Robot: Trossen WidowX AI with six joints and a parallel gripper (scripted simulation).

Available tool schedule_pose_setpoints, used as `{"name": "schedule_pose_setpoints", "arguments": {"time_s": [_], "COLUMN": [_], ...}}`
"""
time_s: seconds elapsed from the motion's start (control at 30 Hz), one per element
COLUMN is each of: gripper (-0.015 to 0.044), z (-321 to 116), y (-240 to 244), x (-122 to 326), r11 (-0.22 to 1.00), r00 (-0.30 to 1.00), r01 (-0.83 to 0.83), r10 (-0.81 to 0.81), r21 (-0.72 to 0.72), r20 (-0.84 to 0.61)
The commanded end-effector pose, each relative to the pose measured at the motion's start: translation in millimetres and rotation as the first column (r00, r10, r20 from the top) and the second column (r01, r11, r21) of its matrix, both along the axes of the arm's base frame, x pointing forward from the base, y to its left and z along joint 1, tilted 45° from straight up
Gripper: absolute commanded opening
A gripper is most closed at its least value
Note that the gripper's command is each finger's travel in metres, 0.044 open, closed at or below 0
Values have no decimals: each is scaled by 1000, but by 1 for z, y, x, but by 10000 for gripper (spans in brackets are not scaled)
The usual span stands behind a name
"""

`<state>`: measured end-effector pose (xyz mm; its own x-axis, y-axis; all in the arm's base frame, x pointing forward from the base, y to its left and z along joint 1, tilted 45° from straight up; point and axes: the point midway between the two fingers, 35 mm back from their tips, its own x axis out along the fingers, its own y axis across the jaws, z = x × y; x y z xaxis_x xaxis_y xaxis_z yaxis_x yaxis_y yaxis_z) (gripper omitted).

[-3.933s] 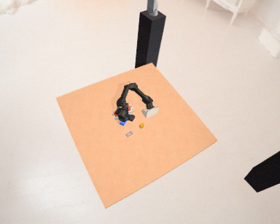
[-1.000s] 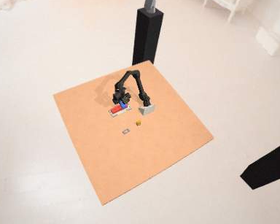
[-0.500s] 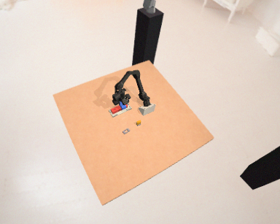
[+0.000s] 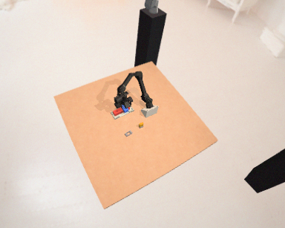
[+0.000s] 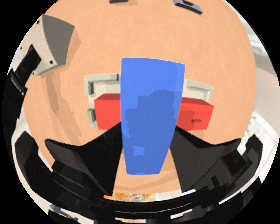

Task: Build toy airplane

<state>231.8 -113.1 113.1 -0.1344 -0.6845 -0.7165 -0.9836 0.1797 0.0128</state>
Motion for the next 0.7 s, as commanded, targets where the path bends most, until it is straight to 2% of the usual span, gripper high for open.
{"name": "schedule_pose_setpoints", "arguments": {"time_s": [0.0,0.17,0.33,0.67], "gripper": [195,161,30,293], "z": [-2,0,0,0], "y": [-2,0,0,0], "x": [-2,0,0,0], "r11": [1000,1000,1000,1000], "r00": [1000,1000,1000,1000], "r01": [-3,0,0,0], "r10": [3,0,0,0], "r21": [-4,0,0,0], "r20": [-4,1,1,1]}}
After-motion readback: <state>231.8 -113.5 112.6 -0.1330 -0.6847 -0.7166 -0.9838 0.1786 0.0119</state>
